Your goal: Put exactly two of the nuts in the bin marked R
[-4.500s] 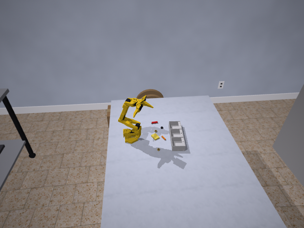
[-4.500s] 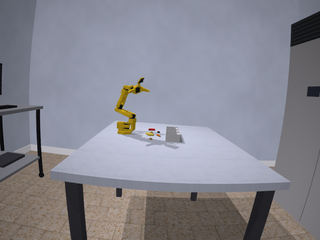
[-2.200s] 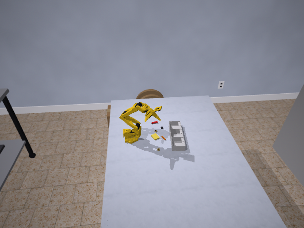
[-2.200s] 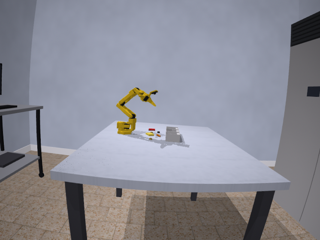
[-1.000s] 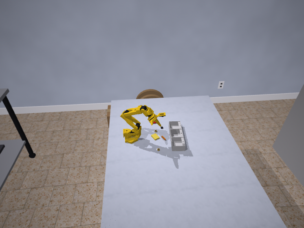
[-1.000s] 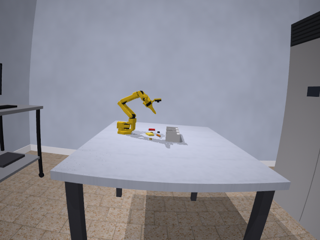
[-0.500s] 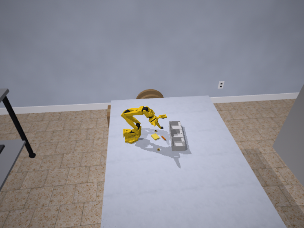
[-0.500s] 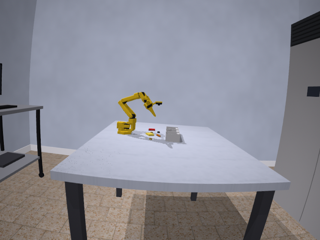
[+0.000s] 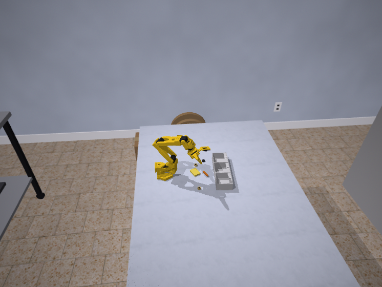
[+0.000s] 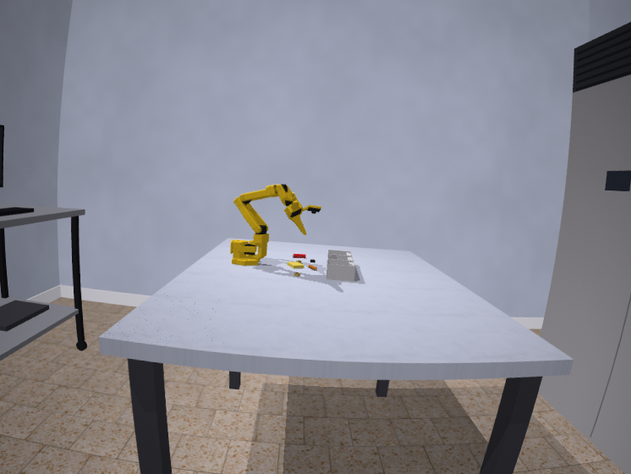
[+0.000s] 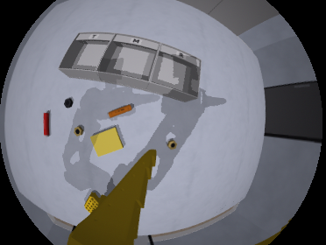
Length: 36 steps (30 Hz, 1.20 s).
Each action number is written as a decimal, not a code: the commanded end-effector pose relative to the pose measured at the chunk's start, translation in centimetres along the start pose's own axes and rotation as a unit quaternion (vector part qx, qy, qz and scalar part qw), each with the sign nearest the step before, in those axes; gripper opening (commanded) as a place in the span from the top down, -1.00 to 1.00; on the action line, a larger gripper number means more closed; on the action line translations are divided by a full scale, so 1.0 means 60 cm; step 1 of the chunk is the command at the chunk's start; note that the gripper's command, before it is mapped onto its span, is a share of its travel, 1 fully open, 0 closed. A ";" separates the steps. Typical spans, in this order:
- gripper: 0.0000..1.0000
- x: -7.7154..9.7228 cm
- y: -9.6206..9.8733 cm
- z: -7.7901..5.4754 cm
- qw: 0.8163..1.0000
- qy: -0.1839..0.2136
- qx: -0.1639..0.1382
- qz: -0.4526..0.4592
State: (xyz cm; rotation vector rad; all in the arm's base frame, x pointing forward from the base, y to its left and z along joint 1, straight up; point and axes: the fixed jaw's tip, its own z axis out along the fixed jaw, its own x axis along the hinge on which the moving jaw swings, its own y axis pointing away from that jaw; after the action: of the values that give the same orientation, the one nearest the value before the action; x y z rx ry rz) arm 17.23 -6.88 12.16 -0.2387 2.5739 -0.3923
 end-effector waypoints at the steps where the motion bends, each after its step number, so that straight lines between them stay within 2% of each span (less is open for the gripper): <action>1: -1.00 -0.003 -0.002 0.001 1.000 -0.005 0.003 -0.013; 16: -1.00 0.011 0.006 0.016 0.997 0.021 -0.017 -0.073; 36: -1.00 0.025 0.014 0.025 0.990 0.046 -0.041 -0.126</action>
State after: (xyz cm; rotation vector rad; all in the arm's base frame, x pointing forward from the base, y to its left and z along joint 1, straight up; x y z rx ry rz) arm 16.68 -6.79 9.85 -0.5862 2.6628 -0.3951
